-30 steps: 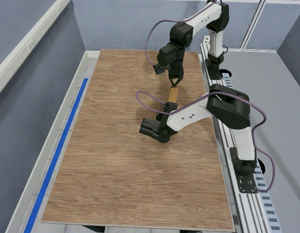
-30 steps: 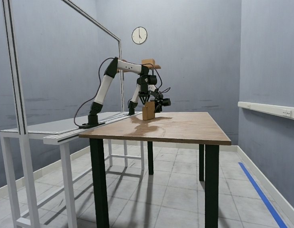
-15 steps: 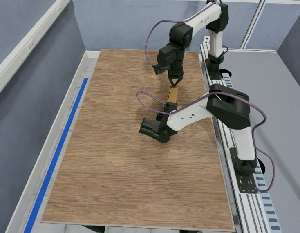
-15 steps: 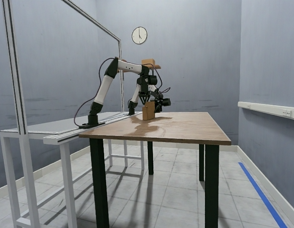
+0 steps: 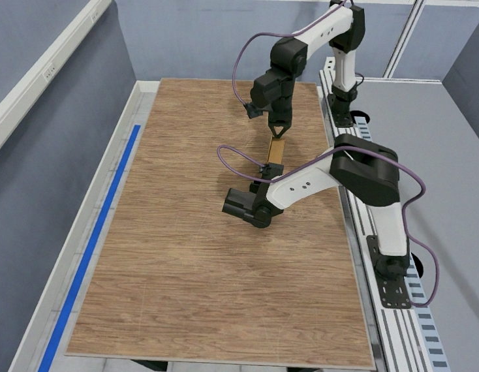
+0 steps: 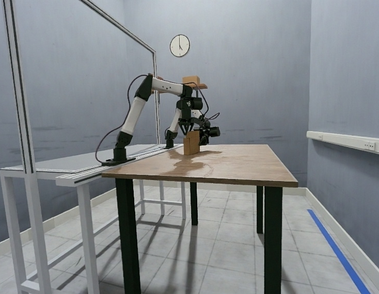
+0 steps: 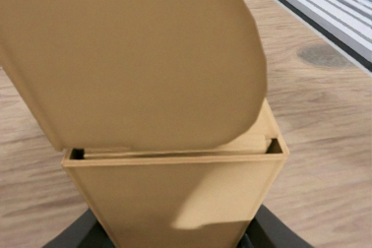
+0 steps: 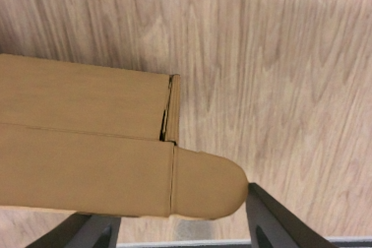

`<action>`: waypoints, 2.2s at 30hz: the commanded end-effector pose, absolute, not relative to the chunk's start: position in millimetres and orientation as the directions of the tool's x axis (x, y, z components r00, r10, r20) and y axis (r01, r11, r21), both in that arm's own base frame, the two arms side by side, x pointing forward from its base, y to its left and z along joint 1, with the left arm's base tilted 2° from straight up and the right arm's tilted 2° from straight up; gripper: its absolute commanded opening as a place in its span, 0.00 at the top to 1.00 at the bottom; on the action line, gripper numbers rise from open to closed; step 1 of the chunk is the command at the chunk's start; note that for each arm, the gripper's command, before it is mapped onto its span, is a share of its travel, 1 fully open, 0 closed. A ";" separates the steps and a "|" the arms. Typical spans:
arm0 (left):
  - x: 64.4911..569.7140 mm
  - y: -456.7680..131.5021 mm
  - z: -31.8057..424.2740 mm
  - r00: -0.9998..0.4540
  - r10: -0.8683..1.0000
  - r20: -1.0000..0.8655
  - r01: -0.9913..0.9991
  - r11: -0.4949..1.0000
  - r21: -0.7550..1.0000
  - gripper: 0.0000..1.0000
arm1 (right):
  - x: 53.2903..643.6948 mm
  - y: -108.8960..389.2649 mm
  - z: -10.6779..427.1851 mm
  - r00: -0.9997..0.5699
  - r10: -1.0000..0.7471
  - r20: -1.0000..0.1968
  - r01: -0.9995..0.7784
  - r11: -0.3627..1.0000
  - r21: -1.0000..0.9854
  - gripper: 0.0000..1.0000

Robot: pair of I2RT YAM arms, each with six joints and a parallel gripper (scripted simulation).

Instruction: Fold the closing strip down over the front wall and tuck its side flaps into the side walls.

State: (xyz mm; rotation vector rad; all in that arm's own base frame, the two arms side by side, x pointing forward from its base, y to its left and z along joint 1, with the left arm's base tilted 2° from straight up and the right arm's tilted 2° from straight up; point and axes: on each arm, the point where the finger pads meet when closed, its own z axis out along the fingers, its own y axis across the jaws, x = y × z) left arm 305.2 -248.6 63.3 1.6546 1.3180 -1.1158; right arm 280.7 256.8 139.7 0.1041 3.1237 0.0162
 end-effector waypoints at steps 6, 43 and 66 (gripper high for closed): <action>307.2 -250.8 71.0 0.121 0.335 -0.934 0.977 -0.208 0.052 0.55 | 279.0 264.2 140.4 -0.995 0.102 -0.022 0.101 0.994 0.045 0.46; 307.2 -250.8 71.0 0.121 0.335 -0.934 0.977 -0.208 0.052 0.55 | 280.8 272.5 137.7 -0.976 0.219 -0.017 0.218 0.975 0.048 0.46; 307.2 -250.8 71.0 0.121 0.335 -0.934 0.977 -0.208 0.052 0.55 | 295.7 271.1 140.2 -0.980 0.198 -0.016 0.197 0.979 0.044 0.46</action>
